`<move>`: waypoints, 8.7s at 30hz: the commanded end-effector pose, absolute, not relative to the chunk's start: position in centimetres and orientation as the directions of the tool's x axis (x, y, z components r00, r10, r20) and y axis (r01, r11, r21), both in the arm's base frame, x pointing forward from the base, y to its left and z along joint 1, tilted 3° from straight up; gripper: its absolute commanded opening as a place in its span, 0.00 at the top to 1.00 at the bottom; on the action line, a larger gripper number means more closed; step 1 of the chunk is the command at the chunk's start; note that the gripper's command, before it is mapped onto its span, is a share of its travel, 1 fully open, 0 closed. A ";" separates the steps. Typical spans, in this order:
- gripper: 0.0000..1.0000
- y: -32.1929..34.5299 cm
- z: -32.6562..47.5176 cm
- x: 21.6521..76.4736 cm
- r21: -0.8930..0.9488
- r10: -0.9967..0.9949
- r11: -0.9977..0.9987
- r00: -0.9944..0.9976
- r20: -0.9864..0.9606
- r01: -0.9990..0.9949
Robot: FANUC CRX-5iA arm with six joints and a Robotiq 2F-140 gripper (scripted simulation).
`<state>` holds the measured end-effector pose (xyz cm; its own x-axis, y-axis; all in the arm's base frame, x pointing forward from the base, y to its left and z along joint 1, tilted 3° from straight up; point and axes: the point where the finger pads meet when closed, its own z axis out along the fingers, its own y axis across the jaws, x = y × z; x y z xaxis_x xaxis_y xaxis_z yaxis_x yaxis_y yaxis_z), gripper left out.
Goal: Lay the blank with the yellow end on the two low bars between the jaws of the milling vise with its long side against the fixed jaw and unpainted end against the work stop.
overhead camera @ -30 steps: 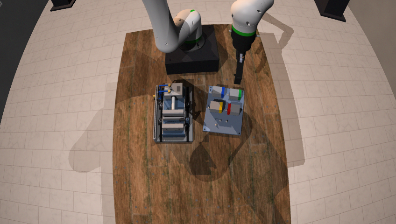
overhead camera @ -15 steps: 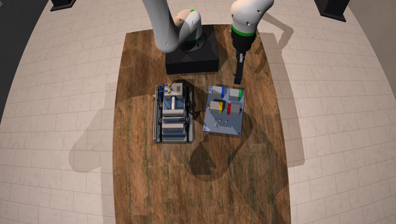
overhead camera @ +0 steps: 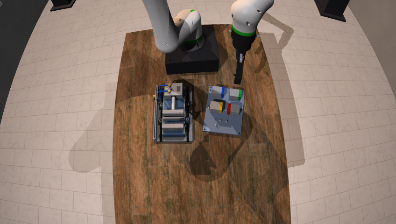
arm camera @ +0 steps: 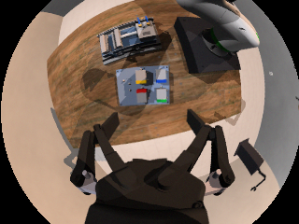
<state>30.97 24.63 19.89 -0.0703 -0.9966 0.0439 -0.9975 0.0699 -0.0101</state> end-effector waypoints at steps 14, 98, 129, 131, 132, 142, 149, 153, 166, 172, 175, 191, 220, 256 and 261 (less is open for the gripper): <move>0.00 24.3 15.0 31.1 -0.011 -0.997 0.070 -0.070 0.043 -0.997; 0.00 24.0 9.8 31.1 -0.011 -0.997 0.070 -0.070 0.043 -0.998; 0.00 28.1 9.9 32.0 -0.011 -0.997 0.070 -0.070 0.043 -0.998; 0.00 28.0 9.9 32.0 -0.011 -0.997 0.070 -0.070 0.043 -0.997; 0.00 28.0 9.9 32.0 -0.011 -0.997 0.070 -0.070 0.043 -0.997; 0.00 27.7 9.9 31.9 -0.011 -0.997 0.070 -0.070 0.043 -0.997; 0.00 27.5 9.9 31.9 -0.011 -0.997 0.070 -0.070 0.043 -0.998; 0.00 27.5 9.9 31.9 -0.011 -0.997 0.070 -0.070 0.043 -0.998; 0.00 27.3 9.9 31.9 -0.011 -0.997 0.070 -0.070 0.043 -0.998; 0.00 27.3 9.9 31.8 -0.011 -0.997 0.070 -0.070 0.043 -0.998; 0.00 27.3 9.9 31.8 -0.011 -0.997 0.070 -0.070 0.043 -0.998; 0.00 27.3 9.9 31.8 -0.011 -0.997 0.070 -0.070 0.043 -0.998; 0.00 27.3 9.9 31.8 -0.011 -0.997 0.070 -0.070 0.043 -0.998; 0.00 27.2 4.0 31.9 -0.011 -0.997 0.070 -0.070 0.043 -0.998; 0.00 28.0 3.9 32.1 -0.011 -0.997 0.070 -0.070 0.043 -0.998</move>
<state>31.98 27.62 3.86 -0.0703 -0.9965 0.0446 -0.9975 0.0700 -0.0098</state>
